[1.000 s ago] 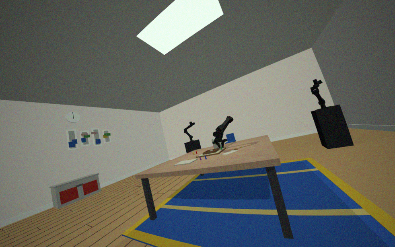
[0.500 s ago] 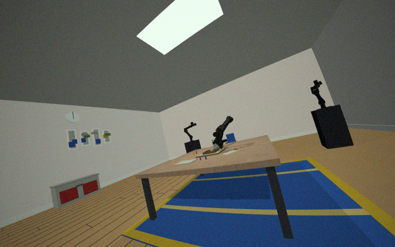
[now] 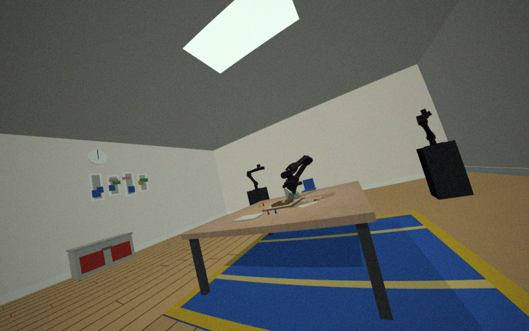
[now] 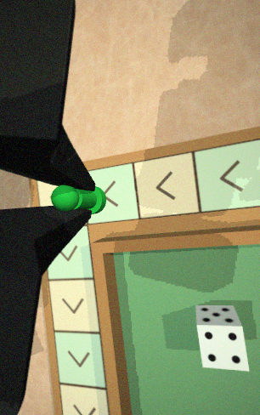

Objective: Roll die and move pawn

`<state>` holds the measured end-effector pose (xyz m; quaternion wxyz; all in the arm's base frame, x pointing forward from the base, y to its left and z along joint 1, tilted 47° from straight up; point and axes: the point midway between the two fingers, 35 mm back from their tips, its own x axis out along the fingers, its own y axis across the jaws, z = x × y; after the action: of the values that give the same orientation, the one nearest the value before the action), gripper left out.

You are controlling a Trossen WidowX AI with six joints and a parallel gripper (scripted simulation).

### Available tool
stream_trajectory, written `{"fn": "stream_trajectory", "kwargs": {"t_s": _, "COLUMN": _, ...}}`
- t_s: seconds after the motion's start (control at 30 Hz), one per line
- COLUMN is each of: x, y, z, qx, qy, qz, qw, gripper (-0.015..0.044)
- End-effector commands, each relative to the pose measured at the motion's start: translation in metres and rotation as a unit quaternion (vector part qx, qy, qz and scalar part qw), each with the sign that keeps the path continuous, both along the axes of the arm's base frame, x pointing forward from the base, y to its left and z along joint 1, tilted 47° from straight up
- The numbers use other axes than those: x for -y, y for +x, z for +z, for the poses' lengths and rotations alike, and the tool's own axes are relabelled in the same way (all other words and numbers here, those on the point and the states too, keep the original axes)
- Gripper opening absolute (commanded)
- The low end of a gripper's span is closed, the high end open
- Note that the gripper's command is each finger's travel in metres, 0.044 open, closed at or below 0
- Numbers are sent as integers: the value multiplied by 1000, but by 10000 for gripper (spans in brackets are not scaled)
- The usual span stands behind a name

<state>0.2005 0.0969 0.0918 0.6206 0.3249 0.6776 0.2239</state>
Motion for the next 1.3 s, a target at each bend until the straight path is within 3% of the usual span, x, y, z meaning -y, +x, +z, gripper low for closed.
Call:
{"fn": "stream_trajectory", "kwargs": {"t_s": 0.0, "x": 16, "y": 1, "z": 13, "qx": 0, "qy": -3, "qz": 1, "qw": 1000, "gripper": 0}}
{"fn": "stream_trajectory", "kwargs": {"t_s": 0.53, "x": 54, "y": -8, "z": 54, "qx": -2, "qy": 10, "qz": 3, "qw": 1000, "gripper": 0}}
{"fn": "stream_trajectory", "kwargs": {"t_s": 0.9, "x": 80, "y": -7, "z": -21, "qx": -1, "qy": 6, "qz": 2, "qw": 1000, "gripper": 0}}
{"fn": "stream_trajectory", "kwargs": {"t_s": 1.27, "x": 94, "y": -34, "z": -92, "qx": -1, "qy": 7, "qz": 3, "qw": 1000, "gripper": 0}}
